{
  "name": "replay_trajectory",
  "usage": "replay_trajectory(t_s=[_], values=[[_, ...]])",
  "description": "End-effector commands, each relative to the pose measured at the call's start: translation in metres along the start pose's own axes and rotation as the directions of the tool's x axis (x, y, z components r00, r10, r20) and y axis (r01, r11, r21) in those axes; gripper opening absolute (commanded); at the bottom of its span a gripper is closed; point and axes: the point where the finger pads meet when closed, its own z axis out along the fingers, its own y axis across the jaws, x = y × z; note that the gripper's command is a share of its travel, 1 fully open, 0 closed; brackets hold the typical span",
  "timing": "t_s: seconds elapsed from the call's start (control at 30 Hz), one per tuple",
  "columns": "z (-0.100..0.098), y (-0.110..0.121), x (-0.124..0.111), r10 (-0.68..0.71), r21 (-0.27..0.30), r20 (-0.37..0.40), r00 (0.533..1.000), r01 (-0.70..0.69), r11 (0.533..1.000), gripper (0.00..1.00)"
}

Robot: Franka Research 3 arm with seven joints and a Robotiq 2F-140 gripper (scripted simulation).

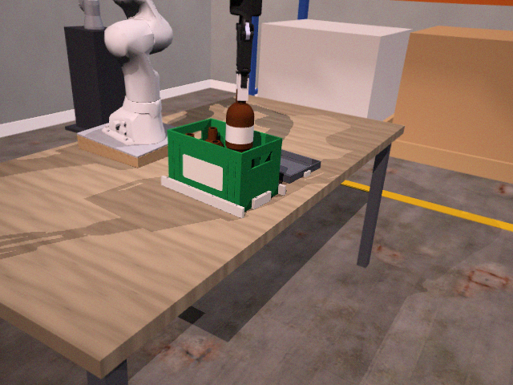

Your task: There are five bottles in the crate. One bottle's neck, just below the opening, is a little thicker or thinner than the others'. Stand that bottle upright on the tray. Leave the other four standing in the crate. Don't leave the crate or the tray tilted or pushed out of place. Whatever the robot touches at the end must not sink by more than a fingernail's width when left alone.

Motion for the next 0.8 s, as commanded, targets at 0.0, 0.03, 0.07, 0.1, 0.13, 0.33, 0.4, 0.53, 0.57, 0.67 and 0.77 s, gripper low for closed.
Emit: replay_trajectory(t_s=[0.0, 0.03, 0.07, 0.1, 0.13, 0.33, 0.4, 0.53, 0.57, 0.67, 0.77], values=[[-0.004, -0.002, 0.000, 0.005, 0.007, 0.001, 1.000, -0.005, 1.000, 0.10], [-0.005, -0.002, 0.000, 0.005, 0.007, 0.001, 1.000, -0.005, 1.000, 0.10], [-0.005, -0.002, 0.000, 0.005, 0.007, 0.001, 1.000, -0.005, 1.000, 0.10], [-0.006, -0.002, 0.000, 0.005, 0.007, 0.001, 1.000, -0.005, 1.000, 0.10], [-0.006, -0.002, 0.000, 0.005, 0.007, 0.001, 1.000, -0.005, 1.000, 0.10], [-0.012, -0.002, 0.000, 0.005, 0.007, 0.001, 1.000, -0.005, 1.000, 0.10], [-0.015, -0.002, 0.000, 0.005, 0.007, 0.001, 1.000, -0.005, 1.000, 0.10], [-0.017, -0.001, 0.000, 0.005, 0.007, 0.001, 1.000, -0.005, 1.000, 0.10], [-0.018, -0.001, 0.000, 0.005, 0.007, 0.001, 1.000, -0.005, 1.000, 0.10], [-0.021, -0.001, 0.000, 0.005, 0.007, 0.001, 1.000, -0.005, 1.000, 0.10], [-0.022, -0.001, 0.000, 0.005, 0.007, 0.001, 1.000, -0.005, 1.000, 0.10]])
